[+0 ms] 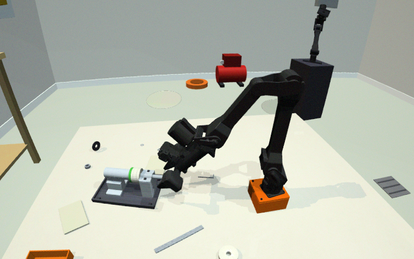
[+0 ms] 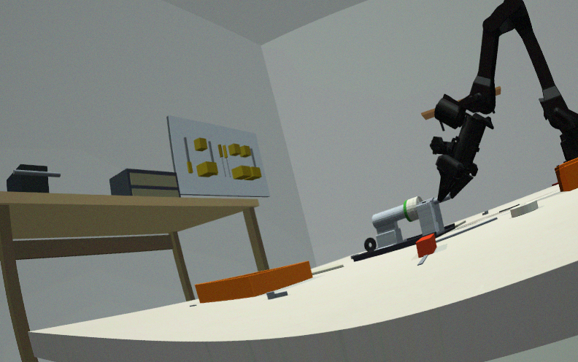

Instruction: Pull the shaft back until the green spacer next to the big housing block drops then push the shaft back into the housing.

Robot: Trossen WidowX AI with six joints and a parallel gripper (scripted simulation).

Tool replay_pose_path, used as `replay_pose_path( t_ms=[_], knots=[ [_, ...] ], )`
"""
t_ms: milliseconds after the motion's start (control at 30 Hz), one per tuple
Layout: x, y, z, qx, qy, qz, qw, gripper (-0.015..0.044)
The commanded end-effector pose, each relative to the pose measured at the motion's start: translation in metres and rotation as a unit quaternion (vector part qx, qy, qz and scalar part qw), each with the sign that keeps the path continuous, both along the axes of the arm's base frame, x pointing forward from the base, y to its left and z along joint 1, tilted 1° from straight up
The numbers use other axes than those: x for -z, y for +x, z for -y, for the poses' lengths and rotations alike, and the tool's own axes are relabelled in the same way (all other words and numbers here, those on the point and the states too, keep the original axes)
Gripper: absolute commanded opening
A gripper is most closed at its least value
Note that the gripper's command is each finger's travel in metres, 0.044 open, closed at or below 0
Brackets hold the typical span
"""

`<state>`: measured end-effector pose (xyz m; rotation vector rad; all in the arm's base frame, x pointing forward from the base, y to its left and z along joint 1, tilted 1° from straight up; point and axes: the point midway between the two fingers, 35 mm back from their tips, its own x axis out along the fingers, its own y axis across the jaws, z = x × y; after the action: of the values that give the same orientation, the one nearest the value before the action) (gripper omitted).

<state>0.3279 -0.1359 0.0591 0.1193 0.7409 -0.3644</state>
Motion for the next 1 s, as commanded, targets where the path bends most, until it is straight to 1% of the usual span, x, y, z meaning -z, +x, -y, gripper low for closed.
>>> replay_pose_path(
  t_ms=[0, 967],
  knots=[
    [0.0019, 0.0064, 0.0021, 0.0, 0.0, 0.004, 1.0, 0.044],
    [0.007, 0.0109, 0.0039, 0.0, 0.0, 0.005, 1.0, 0.044]
  ],
)
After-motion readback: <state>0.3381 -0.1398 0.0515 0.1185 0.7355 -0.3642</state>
